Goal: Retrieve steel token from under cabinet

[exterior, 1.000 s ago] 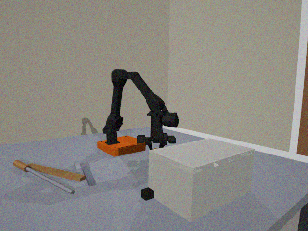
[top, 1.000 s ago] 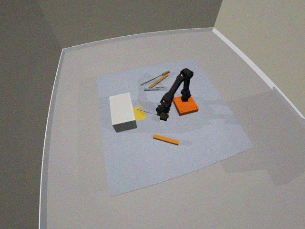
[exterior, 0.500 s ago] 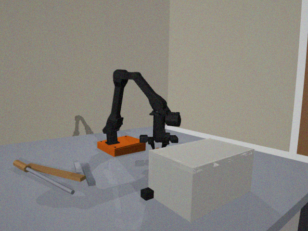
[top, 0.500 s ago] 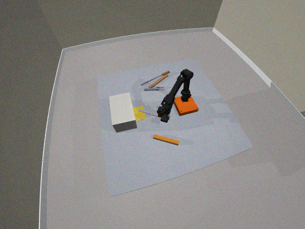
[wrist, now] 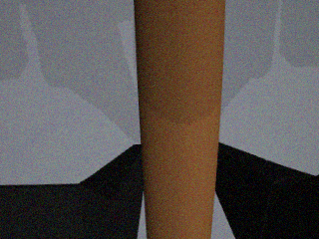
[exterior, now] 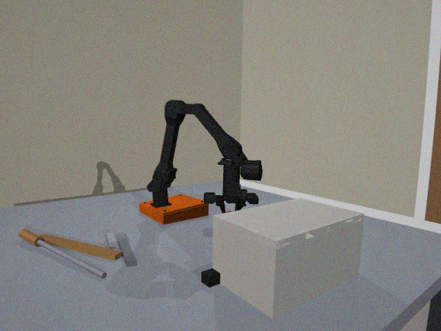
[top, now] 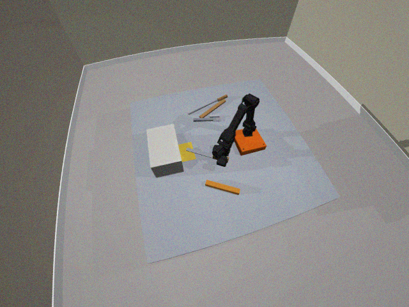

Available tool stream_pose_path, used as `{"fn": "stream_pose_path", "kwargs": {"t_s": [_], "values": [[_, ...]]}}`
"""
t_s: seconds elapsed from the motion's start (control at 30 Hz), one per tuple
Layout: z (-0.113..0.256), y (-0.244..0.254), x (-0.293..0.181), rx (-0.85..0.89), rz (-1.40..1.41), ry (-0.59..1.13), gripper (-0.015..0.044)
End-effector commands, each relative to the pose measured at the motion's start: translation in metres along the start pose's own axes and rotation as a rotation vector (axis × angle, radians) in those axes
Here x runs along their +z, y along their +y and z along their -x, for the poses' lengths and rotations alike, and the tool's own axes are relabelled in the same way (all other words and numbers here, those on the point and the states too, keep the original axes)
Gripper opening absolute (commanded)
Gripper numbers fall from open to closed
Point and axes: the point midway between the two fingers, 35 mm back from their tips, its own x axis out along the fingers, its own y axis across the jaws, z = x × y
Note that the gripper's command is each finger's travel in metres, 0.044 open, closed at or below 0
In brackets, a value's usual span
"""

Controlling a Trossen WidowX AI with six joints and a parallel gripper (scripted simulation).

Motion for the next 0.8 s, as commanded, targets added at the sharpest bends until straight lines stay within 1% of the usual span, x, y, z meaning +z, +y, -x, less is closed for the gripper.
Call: {"fn": "stream_pose_path", "kwargs": {"t_s": [0.0, 0.77], "values": [[0.003, 0.009, -0.004, 0.012, 0.006, 0.002, 0.0], [0.003, 0.033, -0.022, 0.014, 0.006, 0.004, 0.0]]}}
